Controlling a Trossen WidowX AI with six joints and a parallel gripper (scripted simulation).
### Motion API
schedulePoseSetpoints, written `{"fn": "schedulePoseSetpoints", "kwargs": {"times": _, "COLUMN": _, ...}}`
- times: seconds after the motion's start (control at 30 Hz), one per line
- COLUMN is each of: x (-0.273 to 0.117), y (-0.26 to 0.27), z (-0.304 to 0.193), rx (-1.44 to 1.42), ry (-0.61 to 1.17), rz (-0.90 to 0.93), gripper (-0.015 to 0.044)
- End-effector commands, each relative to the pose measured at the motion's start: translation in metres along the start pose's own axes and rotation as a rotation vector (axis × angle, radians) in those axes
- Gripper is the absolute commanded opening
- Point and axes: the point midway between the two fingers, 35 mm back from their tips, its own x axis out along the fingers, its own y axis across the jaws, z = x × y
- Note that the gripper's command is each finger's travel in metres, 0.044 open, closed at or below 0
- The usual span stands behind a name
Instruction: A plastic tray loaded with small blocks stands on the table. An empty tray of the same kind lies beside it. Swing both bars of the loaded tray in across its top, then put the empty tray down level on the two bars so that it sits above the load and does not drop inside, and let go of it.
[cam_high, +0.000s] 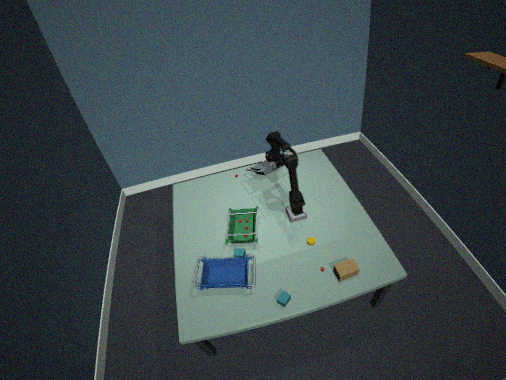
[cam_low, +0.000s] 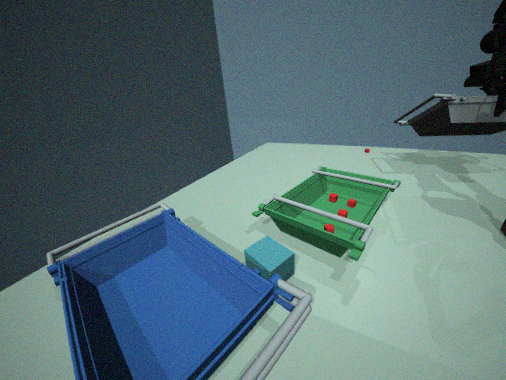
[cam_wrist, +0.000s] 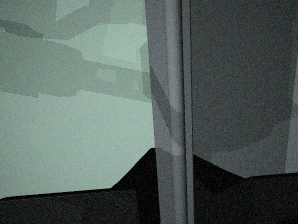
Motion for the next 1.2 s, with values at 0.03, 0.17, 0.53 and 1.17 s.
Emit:
{"fn": "schedulePoseSetpoints", "kwargs": {"times": 0.03, "x": -0.007, "y": -0.003, "z": -0.001, "rx": 0.003, "ry": 0.009, "rz": -0.027, "gripper": 0.0}}
{"fn": "schedulePoseSetpoints", "kwargs": {"times": 0.17, "x": -0.007, "y": -0.003, "z": 0.0, "rx": 0.002, "ry": 0.009, "rz": -0.027, "gripper": 0.0}}
{"fn": "schedulePoseSetpoints", "kwargs": {"times": 0.53, "x": -0.008, "y": -0.011, "z": 0.04, "rx": -0.078, "ry": 0.007, "rz": -0.029, "gripper": 0.0}}
{"fn": "schedulePoseSetpoints", "kwargs": {"times": 1.17, "x": -0.008, "y": -0.013, "z": 0.116, "rx": -0.224, "ry": 0.004, "rz": -0.032, "gripper": 0.0}}
